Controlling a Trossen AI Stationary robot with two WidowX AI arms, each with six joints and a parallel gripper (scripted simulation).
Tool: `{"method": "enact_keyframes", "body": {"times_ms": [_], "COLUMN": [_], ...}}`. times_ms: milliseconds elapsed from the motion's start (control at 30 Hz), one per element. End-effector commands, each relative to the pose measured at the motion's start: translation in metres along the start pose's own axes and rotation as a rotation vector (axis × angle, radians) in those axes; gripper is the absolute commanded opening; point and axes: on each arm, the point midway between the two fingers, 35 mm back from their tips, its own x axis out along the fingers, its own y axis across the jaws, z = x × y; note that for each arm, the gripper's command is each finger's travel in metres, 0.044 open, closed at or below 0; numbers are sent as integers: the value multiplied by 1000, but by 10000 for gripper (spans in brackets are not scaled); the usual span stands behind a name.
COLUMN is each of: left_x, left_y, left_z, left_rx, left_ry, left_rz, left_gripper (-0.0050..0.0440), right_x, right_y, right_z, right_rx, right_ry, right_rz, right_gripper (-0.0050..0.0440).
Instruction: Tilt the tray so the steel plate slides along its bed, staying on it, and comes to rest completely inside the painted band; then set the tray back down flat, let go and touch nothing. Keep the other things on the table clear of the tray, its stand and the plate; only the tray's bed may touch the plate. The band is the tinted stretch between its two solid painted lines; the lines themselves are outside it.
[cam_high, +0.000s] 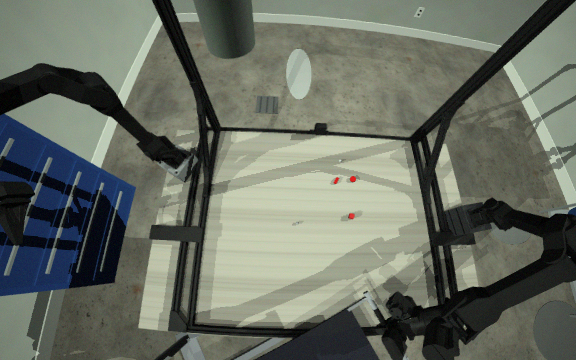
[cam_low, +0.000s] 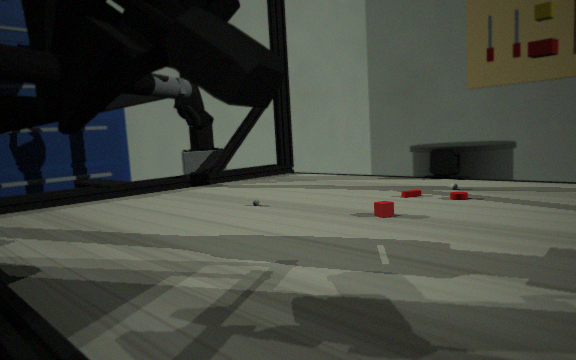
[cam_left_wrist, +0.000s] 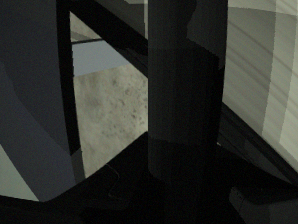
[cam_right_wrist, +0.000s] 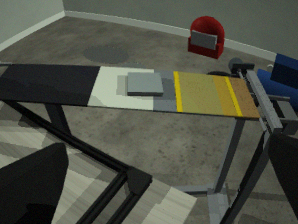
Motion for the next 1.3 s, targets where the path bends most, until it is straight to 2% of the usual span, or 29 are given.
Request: {"method": "enact_keyframes", "body": {"times_ms": [0, 200, 267, 433, 600, 1267], "left_x": [-15, -15, -6, 56, 55, 25], "left_y": [16, 15, 7, -49, -48, -22], "left_z": [-1, -1, -1, -1, -1, -1], "left_rx": [0, 0, 0, 0, 0, 0], "left_ry": [2, 2, 2, 2, 2, 2], "left_rz": [36, 39, 34, 3, -35, -17], "left_gripper": [0, 0, 0, 0, 0, 0], "right_x": [0, 0, 0, 0, 0, 0], "right_y": [0, 0, 0, 0, 0, 0], "right_z": [0, 0, 0, 0, 0, 0], "right_rx": [-3, -3, -3, -3, -3, -3], "right_ry": [0, 0, 0, 0, 0, 0], "right_rz": [-1, -1, -1, -1, -1, -1], "right_gripper": [440, 440, 440, 440, 440, 440]}}
